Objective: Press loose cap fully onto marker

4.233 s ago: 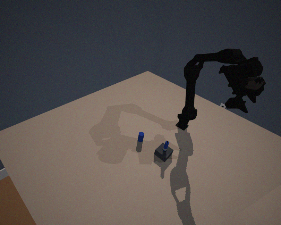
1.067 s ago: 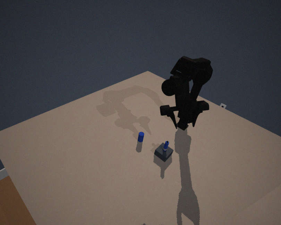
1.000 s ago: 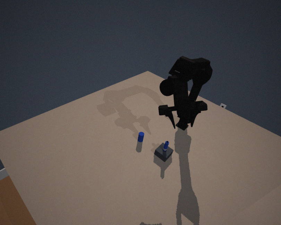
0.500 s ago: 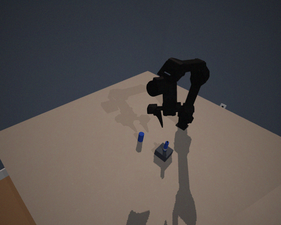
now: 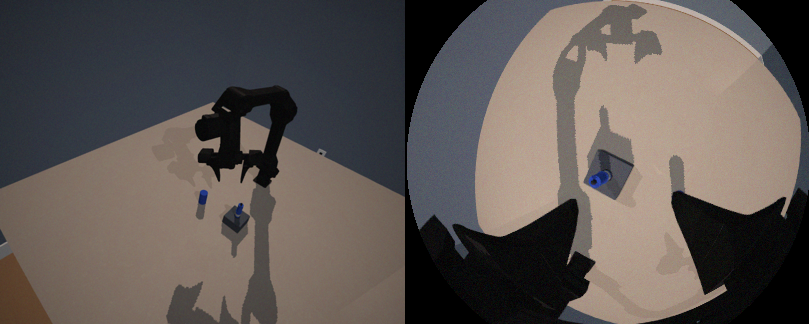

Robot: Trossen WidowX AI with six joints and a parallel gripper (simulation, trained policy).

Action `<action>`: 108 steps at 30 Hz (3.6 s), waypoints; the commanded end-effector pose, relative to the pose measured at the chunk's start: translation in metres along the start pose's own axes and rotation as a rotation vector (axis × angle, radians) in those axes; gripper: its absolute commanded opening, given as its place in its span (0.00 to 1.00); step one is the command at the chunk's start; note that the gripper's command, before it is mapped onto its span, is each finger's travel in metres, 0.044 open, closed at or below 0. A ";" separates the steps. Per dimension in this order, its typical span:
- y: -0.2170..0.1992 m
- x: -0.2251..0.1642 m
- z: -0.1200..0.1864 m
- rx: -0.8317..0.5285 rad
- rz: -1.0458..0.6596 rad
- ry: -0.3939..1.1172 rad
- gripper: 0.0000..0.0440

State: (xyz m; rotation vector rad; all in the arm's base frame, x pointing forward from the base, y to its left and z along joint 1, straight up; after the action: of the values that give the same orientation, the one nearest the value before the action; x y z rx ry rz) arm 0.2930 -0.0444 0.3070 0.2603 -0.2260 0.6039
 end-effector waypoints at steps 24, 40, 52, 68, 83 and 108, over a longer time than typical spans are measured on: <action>-0.063 -0.033 -0.028 -0.032 -0.079 0.188 0.72; -0.089 -0.050 -0.064 -0.005 -0.074 0.313 0.68; -0.097 -0.060 -0.103 0.031 -0.016 0.369 0.63; -0.095 -0.069 -0.136 0.041 0.101 0.409 0.45; -0.079 -0.041 -0.096 -0.076 0.219 0.377 0.16; 0.025 0.017 -0.066 -0.060 0.369 0.370 0.08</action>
State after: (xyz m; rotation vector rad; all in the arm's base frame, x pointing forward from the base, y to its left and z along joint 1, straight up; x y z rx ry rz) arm 0.3040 -0.0024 0.2514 0.0395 0.0678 0.9868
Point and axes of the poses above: the point midway between the two fingers, 35 mm back from their tips, its own z axis back along the fingers, its own y axis across the jaws, x = y × z, the point moved 8 cm from there along z, back along the fingers, and after that the axes turned 7 degrees about z, right-handed, at the moved point
